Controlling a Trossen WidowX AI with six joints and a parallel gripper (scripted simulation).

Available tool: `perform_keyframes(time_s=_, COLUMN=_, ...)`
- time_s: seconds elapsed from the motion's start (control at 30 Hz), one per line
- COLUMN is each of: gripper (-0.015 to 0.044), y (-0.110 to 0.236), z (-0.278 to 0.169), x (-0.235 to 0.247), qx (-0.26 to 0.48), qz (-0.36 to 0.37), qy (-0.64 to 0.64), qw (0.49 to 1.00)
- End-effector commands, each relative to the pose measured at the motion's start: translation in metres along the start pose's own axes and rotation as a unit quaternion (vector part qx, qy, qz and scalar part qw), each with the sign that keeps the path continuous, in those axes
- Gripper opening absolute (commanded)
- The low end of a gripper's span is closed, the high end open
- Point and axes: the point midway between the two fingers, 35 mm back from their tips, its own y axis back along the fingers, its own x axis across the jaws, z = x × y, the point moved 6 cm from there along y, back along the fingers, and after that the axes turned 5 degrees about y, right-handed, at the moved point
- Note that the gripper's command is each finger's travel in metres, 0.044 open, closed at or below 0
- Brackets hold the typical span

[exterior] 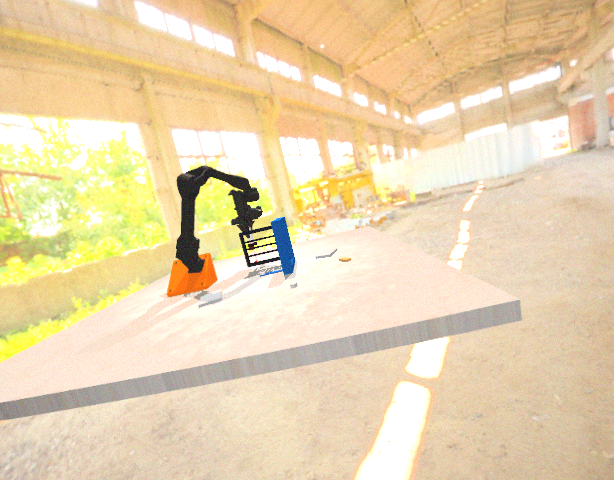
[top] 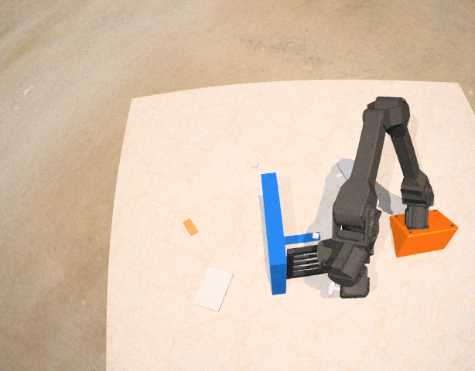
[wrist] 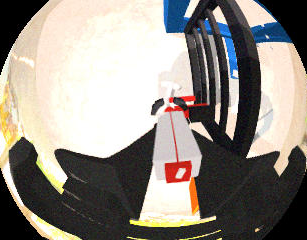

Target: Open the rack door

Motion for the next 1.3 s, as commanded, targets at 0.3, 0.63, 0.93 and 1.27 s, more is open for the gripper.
perform_keyframes(time_s=0.3, gripper=0.0296, y=0.000, z=0.000, x=0.000, qx=0.002, qz=0.000, qy=-0.008, qw=1.000)
perform_keyframes(time_s=0.63, gripper=0.0296, y=0.010, z=0.001, x=0.001, qx=0.002, qz=0.000, qy=-0.008, qw=1.000)
perform_keyframes(time_s=0.93, gripper=0.0296, y=0.022, z=0.002, x=0.001, qx=0.002, qz=0.001, qy=-0.008, qw=1.000)
perform_keyframes(time_s=1.27, gripper=0.0296, y=0.035, z=0.002, x=0.002, qx=0.002, qz=0.001, qy=-0.008, qw=1.000)
